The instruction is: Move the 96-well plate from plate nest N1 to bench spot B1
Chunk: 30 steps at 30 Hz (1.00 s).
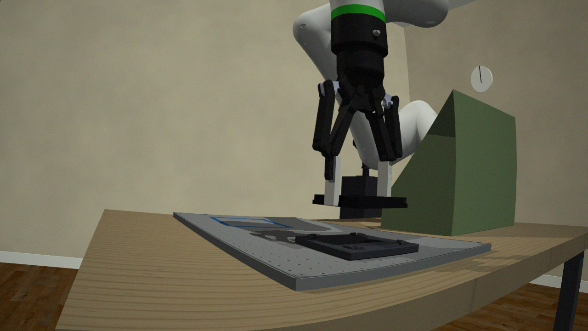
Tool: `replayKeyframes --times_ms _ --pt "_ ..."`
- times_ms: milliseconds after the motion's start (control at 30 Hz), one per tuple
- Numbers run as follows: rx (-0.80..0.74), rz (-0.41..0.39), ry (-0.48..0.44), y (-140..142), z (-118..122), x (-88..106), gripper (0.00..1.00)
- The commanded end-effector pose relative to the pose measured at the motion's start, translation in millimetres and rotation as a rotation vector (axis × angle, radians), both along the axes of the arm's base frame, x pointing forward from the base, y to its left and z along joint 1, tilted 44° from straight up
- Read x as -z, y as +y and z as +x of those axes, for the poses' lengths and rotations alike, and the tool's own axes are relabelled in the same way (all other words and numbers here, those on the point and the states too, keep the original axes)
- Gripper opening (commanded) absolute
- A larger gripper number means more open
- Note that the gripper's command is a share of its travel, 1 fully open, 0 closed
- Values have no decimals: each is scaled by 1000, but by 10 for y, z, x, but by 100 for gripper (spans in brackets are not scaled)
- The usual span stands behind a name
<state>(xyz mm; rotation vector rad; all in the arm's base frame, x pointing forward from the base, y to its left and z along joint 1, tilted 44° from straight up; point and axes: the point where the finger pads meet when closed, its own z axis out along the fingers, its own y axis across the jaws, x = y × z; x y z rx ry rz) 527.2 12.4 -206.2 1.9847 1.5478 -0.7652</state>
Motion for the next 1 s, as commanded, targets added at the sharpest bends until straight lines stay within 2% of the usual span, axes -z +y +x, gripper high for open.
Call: replayKeyframes --times_ms 0,200,800,967 --pt "0 0 0 18 5 -21 0" --pt "0 0 0 73 15 -78 0" --pt "0 0 0 73 15 -78 0" --pt "-10 1 9 -48 -1 -191 0"
